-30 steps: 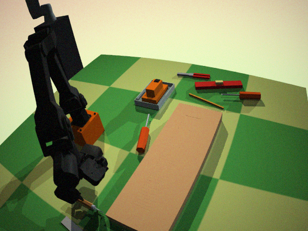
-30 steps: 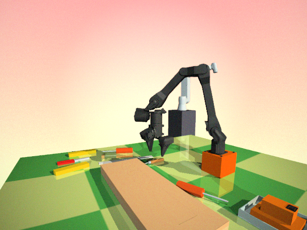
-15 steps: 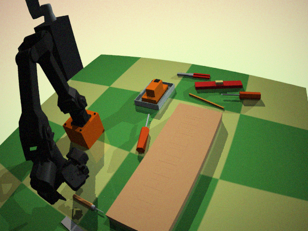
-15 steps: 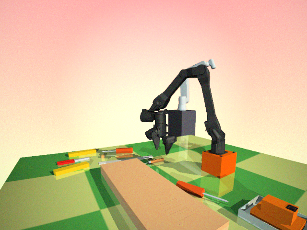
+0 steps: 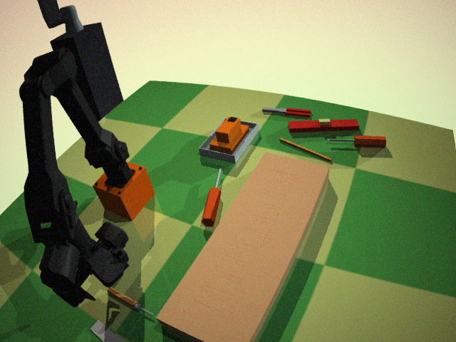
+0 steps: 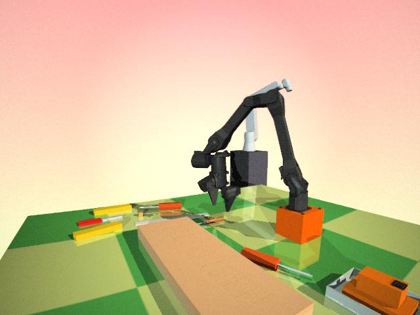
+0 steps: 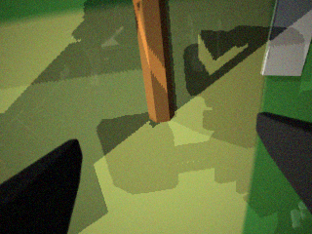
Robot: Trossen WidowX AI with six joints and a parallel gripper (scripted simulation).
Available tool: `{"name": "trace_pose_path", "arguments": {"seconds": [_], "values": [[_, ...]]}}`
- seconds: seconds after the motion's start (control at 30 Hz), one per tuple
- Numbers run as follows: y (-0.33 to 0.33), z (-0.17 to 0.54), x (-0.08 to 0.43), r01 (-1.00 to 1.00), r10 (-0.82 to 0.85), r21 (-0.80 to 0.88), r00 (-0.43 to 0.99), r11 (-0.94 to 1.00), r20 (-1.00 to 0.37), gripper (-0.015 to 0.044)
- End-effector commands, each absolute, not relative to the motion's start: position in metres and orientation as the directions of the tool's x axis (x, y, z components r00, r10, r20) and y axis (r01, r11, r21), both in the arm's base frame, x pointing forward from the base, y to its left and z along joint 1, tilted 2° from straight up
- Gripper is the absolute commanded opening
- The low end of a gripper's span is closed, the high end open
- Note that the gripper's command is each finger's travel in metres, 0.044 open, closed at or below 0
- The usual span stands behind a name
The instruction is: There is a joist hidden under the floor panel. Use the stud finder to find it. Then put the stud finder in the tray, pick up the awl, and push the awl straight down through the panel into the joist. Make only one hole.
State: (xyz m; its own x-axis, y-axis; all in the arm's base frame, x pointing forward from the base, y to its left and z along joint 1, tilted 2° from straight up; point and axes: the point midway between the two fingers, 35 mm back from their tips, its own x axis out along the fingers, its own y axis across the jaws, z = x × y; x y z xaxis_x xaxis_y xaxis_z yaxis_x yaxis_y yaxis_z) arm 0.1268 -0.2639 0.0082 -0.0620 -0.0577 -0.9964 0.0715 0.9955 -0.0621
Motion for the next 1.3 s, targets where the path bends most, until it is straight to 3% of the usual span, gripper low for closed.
{"name": "trace_pose_path", "arguments": {"seconds": [0.0, 1.2, 1.27], "values": [[-0.266, 0.001, 0.127, 0.067, -0.057, -0.061, -0.066, 0.996, -0.996, 0.044], [-0.268, -0.039, 0.126, 0.067, -0.056, -0.061, -0.067, 0.996, -0.996, 0.044], [-0.268, -0.039, 0.126, 0.067, -0.056, -0.061, -0.067, 0.996, -0.996, 0.0388]]}}
